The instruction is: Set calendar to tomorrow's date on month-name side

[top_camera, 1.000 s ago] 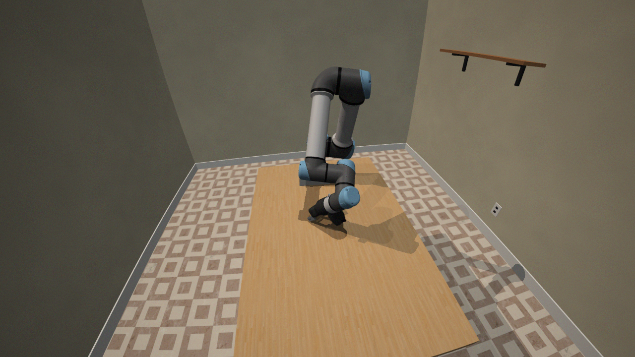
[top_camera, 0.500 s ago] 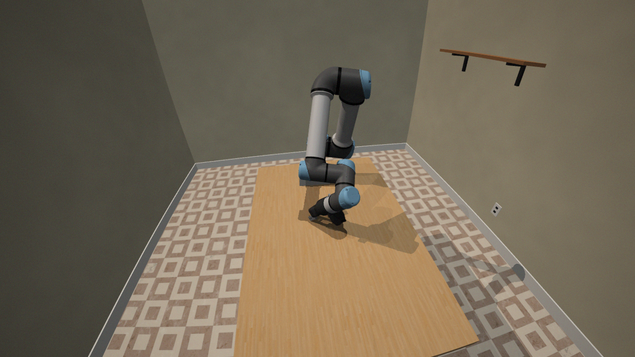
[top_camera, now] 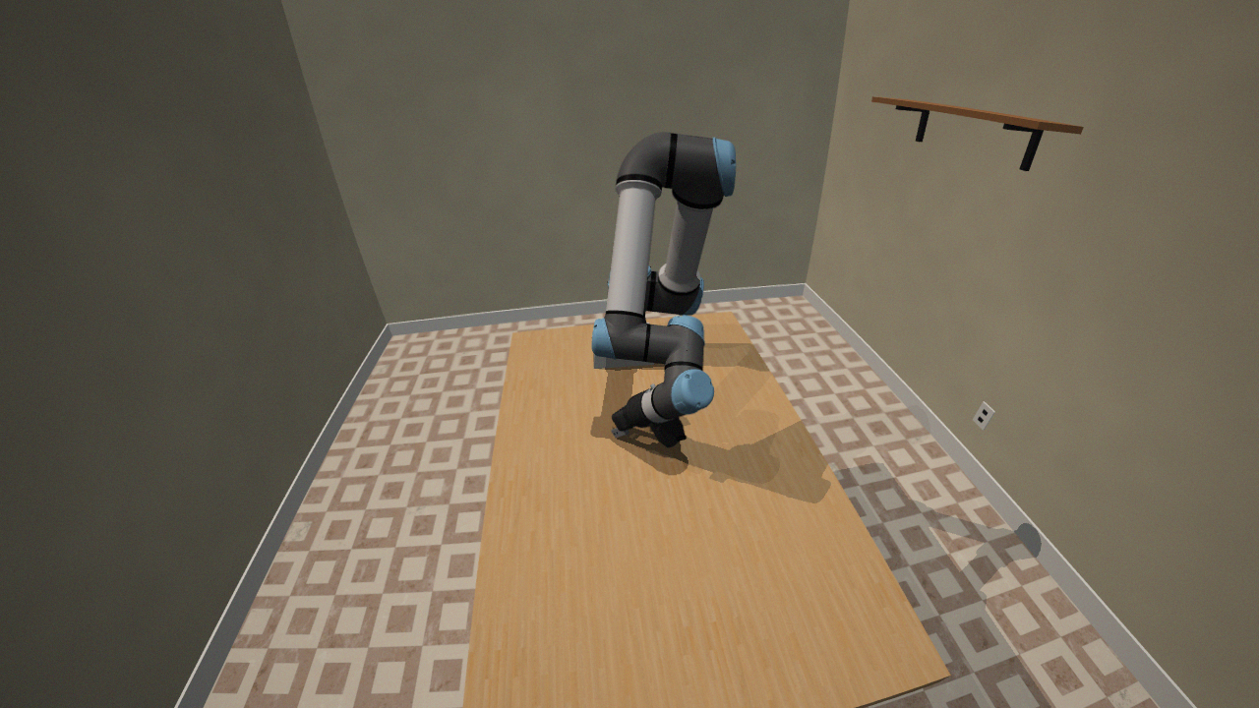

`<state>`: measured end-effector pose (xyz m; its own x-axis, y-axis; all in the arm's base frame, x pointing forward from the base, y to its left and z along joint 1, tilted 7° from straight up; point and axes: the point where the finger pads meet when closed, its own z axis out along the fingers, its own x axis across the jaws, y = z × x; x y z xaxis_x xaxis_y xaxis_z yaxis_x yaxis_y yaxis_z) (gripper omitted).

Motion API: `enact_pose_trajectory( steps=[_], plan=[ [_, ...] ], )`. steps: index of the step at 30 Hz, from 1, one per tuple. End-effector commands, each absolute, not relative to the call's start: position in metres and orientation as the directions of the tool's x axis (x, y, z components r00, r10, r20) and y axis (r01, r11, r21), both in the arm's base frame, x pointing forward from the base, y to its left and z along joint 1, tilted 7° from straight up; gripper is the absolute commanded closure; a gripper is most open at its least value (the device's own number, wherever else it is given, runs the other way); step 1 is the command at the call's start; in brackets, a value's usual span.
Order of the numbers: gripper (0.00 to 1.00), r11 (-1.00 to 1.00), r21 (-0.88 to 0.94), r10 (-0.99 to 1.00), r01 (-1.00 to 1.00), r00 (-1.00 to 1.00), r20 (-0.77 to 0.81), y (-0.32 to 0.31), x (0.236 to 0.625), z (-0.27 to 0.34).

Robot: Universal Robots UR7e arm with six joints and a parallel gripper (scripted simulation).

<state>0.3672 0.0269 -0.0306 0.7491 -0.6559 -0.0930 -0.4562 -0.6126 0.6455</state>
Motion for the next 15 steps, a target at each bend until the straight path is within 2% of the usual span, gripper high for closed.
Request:
enact_pose_trajectory(
  steps=[1, 15],
  plan=[
    [0.43, -0.613, 0.645, -0.656, -0.457, 0.749, -0.092, 0.027, 0.368, -0.03],
    [0.43, -0.613, 0.645, -0.656, -0.457, 0.749, -0.092, 0.026, 0.368, -0.02]
  ],
)
